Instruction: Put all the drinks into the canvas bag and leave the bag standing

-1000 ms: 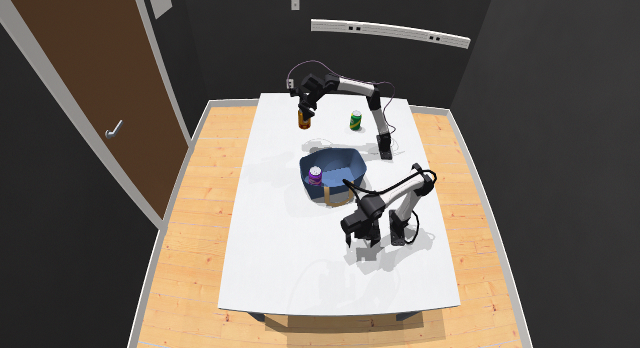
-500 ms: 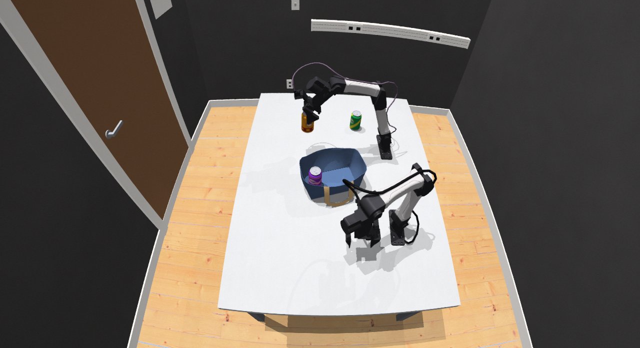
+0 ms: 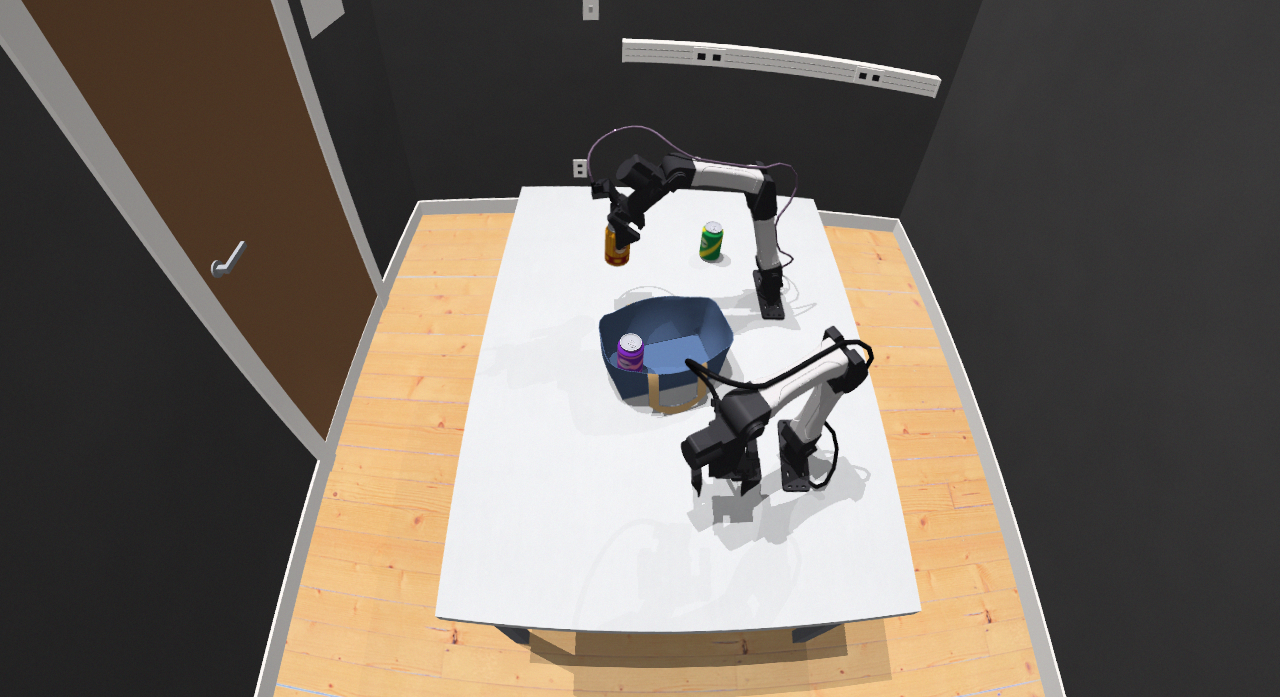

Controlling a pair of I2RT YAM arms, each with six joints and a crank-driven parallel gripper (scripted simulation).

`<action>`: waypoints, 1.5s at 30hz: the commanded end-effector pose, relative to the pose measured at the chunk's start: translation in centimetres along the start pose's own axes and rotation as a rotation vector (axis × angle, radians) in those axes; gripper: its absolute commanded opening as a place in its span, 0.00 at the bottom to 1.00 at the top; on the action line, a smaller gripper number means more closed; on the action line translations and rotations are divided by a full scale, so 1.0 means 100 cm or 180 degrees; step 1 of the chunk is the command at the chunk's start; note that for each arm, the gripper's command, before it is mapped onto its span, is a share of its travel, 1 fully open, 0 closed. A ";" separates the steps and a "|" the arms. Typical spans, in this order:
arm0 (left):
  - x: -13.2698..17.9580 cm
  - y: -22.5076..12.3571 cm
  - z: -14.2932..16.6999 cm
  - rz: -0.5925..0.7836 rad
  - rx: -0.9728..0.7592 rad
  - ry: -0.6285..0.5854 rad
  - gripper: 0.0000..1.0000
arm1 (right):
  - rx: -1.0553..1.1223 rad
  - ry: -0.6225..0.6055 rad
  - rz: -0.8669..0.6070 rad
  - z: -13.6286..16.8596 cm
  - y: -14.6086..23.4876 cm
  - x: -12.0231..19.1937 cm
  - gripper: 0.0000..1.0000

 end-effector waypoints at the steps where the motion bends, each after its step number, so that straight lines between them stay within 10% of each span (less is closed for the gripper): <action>1: 0.007 0.004 0.002 -0.0056 0.0034 -0.0001 1.00 | -0.0039 -0.0450 0.0023 -0.018 0.000 0.024 0.74; 45: 0.007 0.004 0.002 -0.0056 0.0034 -0.0001 1.00 | -0.0041 -0.0262 0.0004 0.012 0.068 0.045 0.74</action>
Point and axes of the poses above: on each arm, the point where the finger pads meet when closed, its own x axis back along the fingers, its own y axis across the jaws, z = x × y, the point moved 10 cm from there along x, back along the fingers, and after that the axes turned 6 degrees about x, right-handed, at the moved point
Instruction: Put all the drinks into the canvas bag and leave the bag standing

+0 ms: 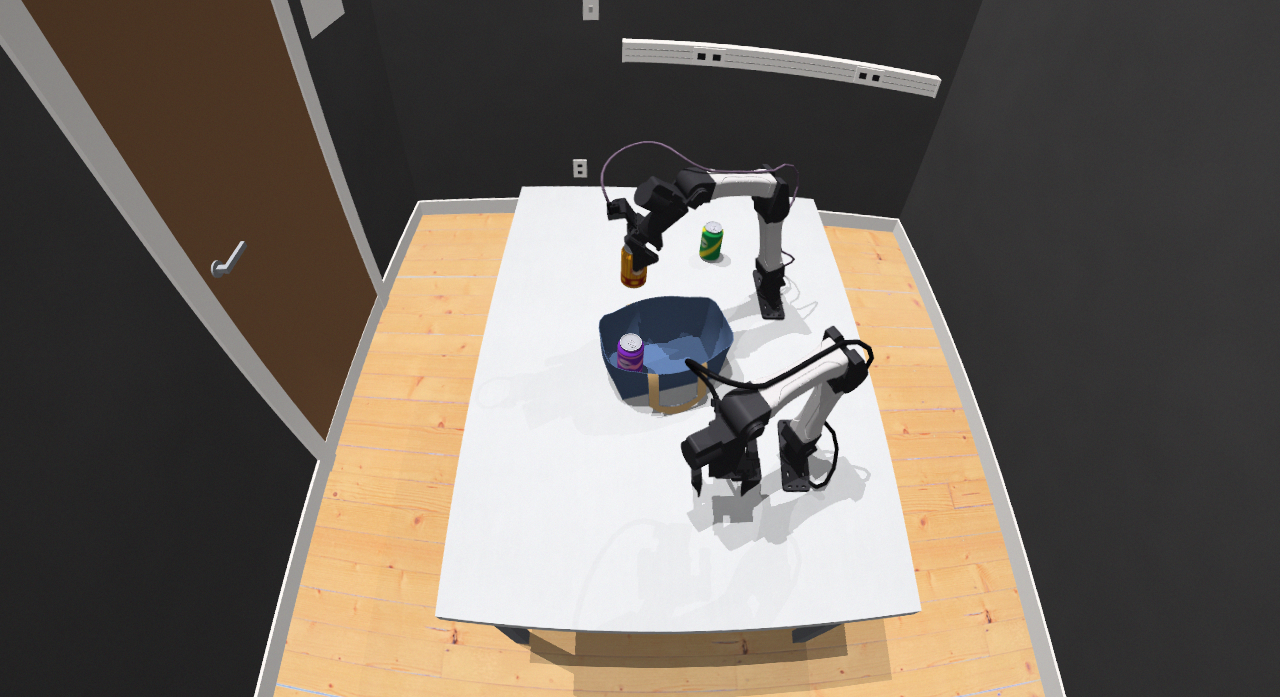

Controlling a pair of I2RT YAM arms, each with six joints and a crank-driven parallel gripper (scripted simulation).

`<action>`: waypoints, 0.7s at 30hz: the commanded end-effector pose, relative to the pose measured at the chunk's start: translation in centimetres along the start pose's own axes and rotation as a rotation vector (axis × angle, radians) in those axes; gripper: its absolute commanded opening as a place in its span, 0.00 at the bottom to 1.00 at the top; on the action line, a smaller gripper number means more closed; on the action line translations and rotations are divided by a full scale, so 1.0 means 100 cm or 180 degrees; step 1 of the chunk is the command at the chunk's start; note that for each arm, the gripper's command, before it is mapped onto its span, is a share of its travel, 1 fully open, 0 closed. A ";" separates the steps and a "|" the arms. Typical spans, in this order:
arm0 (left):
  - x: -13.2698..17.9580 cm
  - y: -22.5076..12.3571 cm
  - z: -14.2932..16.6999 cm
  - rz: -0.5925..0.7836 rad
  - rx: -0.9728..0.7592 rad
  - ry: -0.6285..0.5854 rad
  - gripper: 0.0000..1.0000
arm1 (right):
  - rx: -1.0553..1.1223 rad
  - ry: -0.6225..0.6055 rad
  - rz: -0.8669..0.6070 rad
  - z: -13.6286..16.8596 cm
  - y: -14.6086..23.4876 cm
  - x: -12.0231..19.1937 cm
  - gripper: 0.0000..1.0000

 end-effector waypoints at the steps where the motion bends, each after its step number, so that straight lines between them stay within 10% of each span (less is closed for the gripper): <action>1: 0.007 0.004 0.002 -0.0056 0.0034 -0.0001 1.00 | -0.0088 -0.0376 0.0044 -0.015 -0.013 0.023 0.74; 21: 0.007 0.004 0.002 -0.0056 0.0034 -0.0001 1.00 | -0.0075 -0.0368 0.0022 -0.014 -0.006 0.019 0.74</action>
Point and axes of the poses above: on each arm, the point where the finger pads meet when closed, its own x axis back along the fingers, its own y axis across the jaws, z = x × y, the point moved 10 cm from there along x, back along the fingers, and after that the axes turned 6 degrees about x, right-handed, at the moved point
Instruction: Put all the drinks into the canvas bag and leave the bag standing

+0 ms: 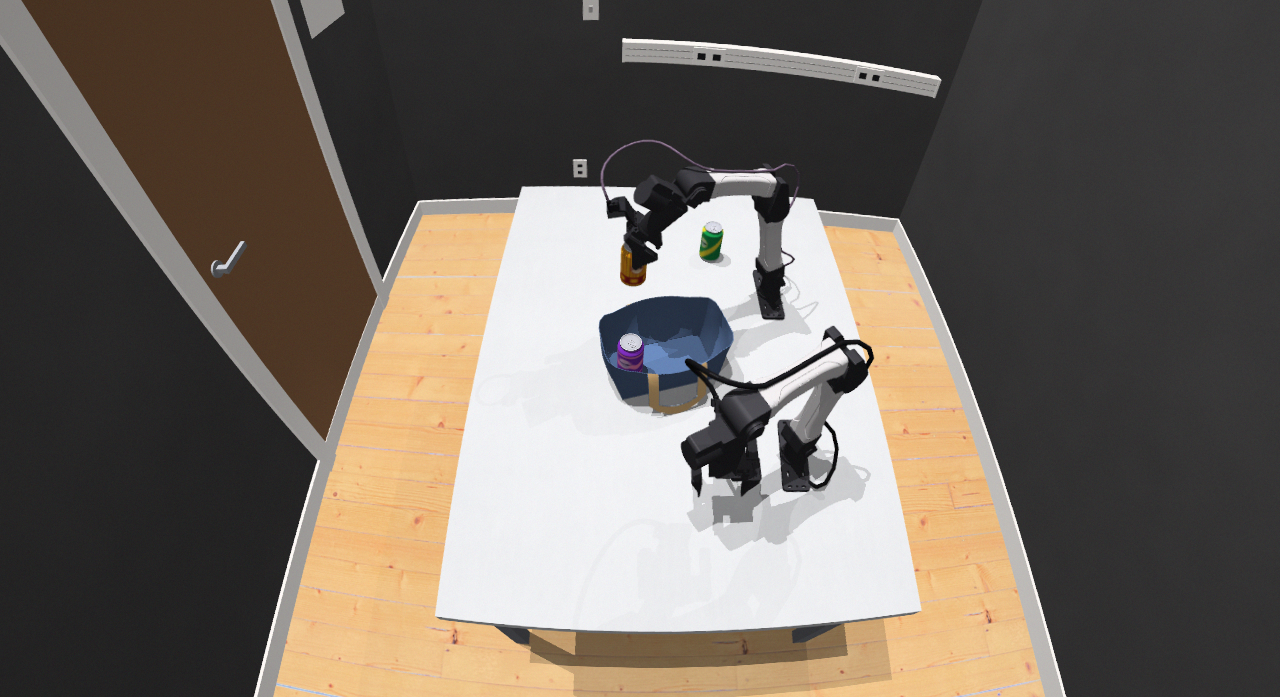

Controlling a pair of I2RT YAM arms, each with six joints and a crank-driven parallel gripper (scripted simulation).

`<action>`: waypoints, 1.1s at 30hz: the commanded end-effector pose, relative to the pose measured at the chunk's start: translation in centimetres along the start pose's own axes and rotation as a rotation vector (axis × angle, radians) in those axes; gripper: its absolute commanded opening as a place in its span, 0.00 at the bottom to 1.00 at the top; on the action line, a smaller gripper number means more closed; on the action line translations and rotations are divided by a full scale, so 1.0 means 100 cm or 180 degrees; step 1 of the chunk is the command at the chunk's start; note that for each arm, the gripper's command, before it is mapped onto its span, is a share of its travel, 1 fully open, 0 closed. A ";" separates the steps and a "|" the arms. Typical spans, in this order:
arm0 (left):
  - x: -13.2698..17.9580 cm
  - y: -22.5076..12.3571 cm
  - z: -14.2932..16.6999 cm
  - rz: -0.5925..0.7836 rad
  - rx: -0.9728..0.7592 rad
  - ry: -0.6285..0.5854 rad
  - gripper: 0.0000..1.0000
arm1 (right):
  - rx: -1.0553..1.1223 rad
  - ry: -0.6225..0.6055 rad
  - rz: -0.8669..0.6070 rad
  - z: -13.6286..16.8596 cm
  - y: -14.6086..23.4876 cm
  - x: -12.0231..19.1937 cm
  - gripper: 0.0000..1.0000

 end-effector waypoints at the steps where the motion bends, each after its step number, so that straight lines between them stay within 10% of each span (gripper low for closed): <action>1: 0.007 0.004 0.002 -0.0056 0.0034 -0.0001 1.00 | -0.0046 -0.0365 -0.0018 -0.013 -0.001 0.019 0.74; 33: 0.007 0.004 0.002 -0.0056 0.0034 -0.0001 1.00 | -0.0178 -0.0359 -0.0039 0.002 0.059 0.049 0.74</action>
Point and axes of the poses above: on each arm, the point where the finger pads meet when closed, its own x axis back along the fingers, its own y axis across the jaws, z = x × y, the point moved 10 cm from there along x, back along the fingers, and after that the axes turned 6 degrees about x, right-handed, at the moved point
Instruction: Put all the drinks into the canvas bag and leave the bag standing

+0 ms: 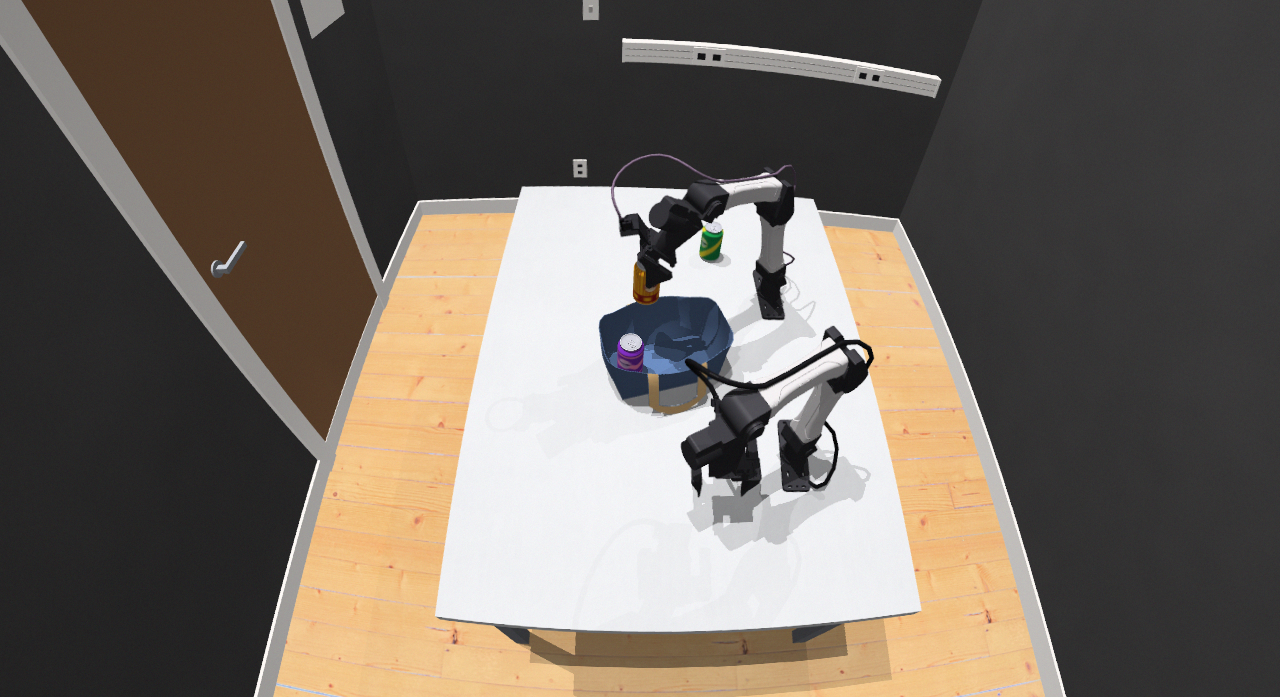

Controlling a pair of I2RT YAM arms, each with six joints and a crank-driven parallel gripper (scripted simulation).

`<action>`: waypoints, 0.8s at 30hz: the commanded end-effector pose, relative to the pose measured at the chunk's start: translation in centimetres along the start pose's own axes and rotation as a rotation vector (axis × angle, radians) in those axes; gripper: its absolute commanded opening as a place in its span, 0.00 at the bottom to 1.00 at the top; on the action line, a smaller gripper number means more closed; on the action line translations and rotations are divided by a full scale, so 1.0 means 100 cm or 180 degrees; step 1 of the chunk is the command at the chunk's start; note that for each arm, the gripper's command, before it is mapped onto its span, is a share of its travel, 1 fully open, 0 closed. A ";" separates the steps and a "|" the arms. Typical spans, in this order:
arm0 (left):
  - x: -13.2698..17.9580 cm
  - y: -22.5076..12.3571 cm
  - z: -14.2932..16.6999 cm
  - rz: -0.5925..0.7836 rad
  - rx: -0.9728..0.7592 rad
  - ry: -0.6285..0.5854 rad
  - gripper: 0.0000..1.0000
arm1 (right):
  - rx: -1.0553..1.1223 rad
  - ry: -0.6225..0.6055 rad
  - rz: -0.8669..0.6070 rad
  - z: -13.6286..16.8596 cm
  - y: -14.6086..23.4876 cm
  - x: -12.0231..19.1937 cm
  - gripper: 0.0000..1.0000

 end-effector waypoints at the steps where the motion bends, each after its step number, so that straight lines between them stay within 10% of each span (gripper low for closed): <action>1: 0.007 0.004 0.002 -0.0056 0.0034 -0.0001 1.00 | -0.0178 -0.0442 -0.0049 -0.019 0.000 0.032 0.74; 24: 0.007 0.004 0.002 -0.0056 0.0034 -0.0001 1.00 | -0.0217 -0.0461 -0.0065 -0.019 0.015 0.038 0.74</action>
Point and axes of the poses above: on each arm, the point where the finger pads meet when closed, its own x axis back along the fingers, its own y axis across the jaws, z = x × y, the point moved 10 cm from there along x, back along the fingers, and after that the axes turned 6 degrees about x, right-handed, at the moved point
